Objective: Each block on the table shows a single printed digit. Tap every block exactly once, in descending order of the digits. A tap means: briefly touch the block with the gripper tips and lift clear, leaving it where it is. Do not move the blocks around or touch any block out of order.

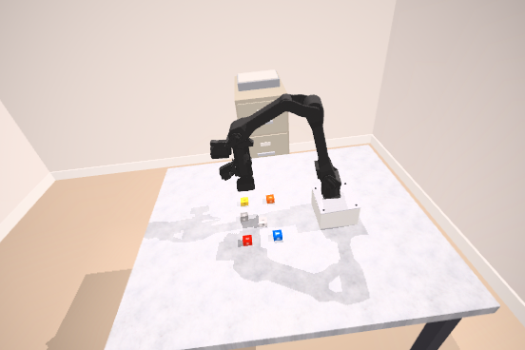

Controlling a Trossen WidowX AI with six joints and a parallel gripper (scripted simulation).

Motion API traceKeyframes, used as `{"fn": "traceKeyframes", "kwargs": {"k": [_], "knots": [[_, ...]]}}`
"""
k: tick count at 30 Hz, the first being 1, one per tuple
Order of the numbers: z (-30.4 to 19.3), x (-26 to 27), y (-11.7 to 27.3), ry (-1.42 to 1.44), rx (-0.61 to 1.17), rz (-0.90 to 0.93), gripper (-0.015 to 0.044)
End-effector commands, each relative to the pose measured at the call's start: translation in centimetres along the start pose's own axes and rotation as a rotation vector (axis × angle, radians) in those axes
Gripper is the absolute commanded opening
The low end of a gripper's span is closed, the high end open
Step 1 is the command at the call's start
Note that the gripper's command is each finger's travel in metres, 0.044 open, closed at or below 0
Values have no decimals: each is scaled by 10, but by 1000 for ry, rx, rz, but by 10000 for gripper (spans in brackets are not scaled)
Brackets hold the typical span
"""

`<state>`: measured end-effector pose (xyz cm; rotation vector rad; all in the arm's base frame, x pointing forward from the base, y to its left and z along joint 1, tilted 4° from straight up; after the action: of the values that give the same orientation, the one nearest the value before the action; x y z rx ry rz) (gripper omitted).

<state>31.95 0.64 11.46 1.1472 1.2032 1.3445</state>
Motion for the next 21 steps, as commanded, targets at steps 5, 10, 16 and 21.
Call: {"fn": "traceKeyframes", "kwargs": {"k": [5,10,16,21], "knots": [[-88,-59,-2,-11,1,-6,20],[-89,-60,-5,-11,1,-6,20],[-90,-60,-82,-11,1,-6,20],[-90,-60,-84,-11,1,-6,20]]}}
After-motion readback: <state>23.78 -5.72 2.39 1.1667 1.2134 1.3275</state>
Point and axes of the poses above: the point midway between the two fingers, 35 mm back from their tips, its own y axis back along the fingers, its own x axis across the jaws, z = x × y, the point moved 2 cm from there along y, back along the fingers, and after that the axes turned 3 degrees about -y, right-handed, at the moved point
